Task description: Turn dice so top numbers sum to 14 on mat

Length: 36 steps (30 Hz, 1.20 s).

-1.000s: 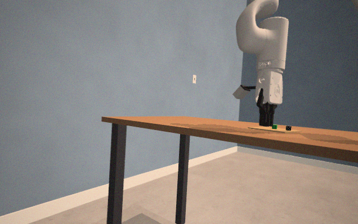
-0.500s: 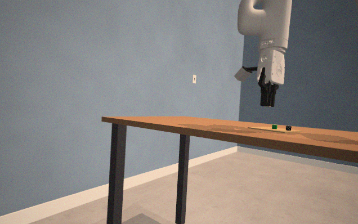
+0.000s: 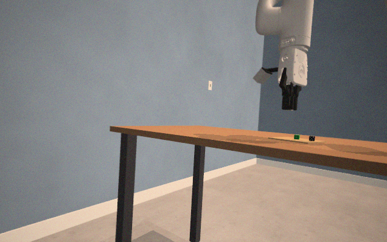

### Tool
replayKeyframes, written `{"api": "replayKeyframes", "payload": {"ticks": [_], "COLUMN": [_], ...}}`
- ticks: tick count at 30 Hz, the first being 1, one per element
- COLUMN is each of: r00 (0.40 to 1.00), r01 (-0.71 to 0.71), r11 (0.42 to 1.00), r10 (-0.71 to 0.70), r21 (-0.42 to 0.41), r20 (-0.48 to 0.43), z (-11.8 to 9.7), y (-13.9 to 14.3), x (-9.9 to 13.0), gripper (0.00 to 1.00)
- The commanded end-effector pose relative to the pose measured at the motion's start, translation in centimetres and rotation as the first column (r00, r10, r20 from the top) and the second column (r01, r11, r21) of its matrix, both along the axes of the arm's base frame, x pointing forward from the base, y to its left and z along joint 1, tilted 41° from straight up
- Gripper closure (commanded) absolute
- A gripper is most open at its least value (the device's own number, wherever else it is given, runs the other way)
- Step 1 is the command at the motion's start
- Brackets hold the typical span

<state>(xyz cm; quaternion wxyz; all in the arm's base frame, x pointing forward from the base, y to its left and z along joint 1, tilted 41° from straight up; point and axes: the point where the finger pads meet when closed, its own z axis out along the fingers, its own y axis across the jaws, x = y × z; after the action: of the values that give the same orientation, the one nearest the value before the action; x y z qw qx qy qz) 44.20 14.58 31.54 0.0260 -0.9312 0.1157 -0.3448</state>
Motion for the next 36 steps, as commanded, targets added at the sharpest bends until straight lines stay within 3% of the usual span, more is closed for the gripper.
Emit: {"api": "replayKeyframes", "payload": {"ticks": [1, 12, 19, 27, 36], "r00": [1.000, 0.998, 0.992, 0.987, 0.986], "r01": [0.000, -0.029, -0.101, -0.160, -0.169], "r11": [1.000, 0.999, 0.992, 0.980, 0.975], "r10": [0.000, 0.027, 0.095, 0.157, 0.168], "r21": [0.000, -0.036, -0.070, -0.122, -0.144], "r20": [0.001, -0.050, -0.084, -0.037, -0.018], "z": [0.1, 0.0, 0.9, 3.0, 3.7], "y": [0.0, -3.1, -8.2, -13.6, -15.1], "x": [0.0, 0.3, 1.2, 2.7, 3.1], "gripper": [0.89, 0.89, 0.89, 0.89, 0.89]}}
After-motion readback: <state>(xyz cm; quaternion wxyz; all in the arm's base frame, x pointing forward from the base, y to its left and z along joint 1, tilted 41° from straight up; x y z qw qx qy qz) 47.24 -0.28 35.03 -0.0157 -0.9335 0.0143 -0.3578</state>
